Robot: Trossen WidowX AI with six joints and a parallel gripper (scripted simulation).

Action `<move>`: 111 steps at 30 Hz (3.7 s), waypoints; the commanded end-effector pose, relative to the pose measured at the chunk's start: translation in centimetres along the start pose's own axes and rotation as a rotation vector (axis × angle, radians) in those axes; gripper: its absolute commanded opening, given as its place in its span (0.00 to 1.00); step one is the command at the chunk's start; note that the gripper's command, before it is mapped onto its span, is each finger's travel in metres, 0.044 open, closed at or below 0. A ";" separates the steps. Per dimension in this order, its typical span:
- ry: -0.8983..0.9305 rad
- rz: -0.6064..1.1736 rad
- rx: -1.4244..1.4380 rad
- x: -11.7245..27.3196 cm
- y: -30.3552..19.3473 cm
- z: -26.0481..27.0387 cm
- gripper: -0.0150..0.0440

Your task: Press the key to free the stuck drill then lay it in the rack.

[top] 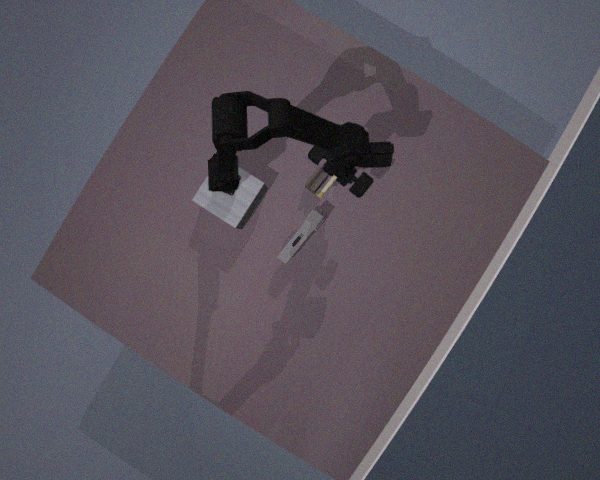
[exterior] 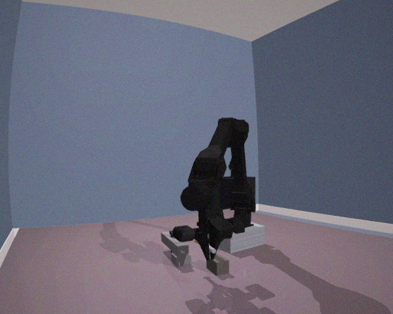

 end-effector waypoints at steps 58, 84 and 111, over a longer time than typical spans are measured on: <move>0.004 -0.002 -0.003 -4.3 -0.3 4.4 0.25; 0.006 -0.013 0.001 -5.1 -0.2 4.6 0.61; 0.004 -0.002 -0.003 1.9 -0.2 4.7 1.00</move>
Point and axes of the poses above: the point midway between the two fingers, 35 mm back from their tips, its own x axis back along the fingers, its own z axis across the jaws, y = z × x, the point moved 8 cm from there along x, back along the fingers, and after that the axes turned 15 degrees about -x, right-handed, at the moved point
